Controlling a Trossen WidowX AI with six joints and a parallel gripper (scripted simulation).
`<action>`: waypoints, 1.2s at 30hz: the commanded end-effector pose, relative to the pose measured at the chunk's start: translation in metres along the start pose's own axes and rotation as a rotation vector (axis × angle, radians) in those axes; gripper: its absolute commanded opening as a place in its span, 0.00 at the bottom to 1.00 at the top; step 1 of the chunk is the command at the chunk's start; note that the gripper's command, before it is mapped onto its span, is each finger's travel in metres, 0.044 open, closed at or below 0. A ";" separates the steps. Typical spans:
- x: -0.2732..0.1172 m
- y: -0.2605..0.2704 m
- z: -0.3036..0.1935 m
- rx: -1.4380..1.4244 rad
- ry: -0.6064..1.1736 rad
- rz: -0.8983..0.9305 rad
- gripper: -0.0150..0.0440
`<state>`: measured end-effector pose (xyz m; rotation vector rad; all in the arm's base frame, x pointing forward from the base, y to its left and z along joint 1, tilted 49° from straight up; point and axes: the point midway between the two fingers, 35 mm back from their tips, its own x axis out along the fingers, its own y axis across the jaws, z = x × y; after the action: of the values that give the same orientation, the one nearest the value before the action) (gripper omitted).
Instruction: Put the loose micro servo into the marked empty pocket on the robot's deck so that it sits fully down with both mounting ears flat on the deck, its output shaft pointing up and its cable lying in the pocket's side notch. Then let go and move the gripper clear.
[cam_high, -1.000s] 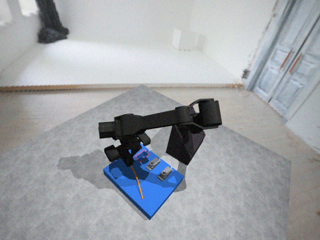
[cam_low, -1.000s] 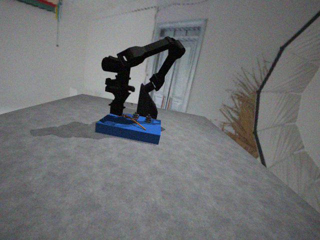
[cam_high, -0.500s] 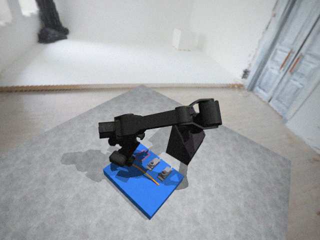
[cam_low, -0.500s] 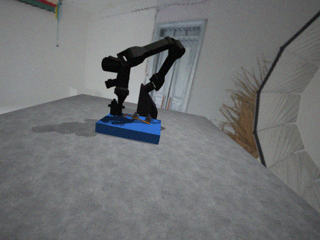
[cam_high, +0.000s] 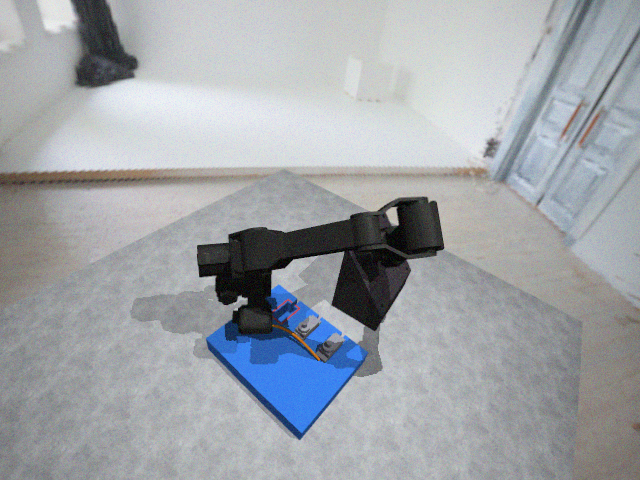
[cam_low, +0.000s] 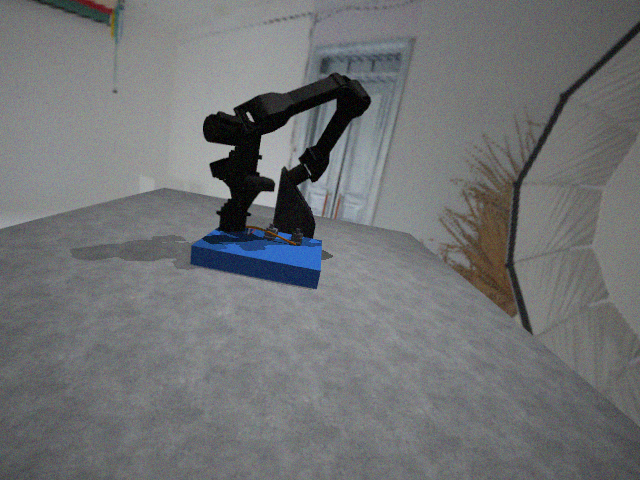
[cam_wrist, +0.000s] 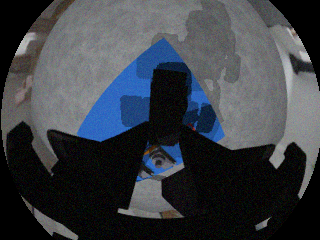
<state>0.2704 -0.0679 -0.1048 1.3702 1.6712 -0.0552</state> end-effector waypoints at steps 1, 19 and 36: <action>-0.001 0.000 0.001 -0.119 -0.005 0.004 0.25; -0.001 0.000 0.001 -0.738 -0.006 0.002 0.25; -0.001 -0.028 -0.028 -0.760 -0.005 0.001 0.25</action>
<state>0.2399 -0.0618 -0.1046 0.7940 1.4662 0.5323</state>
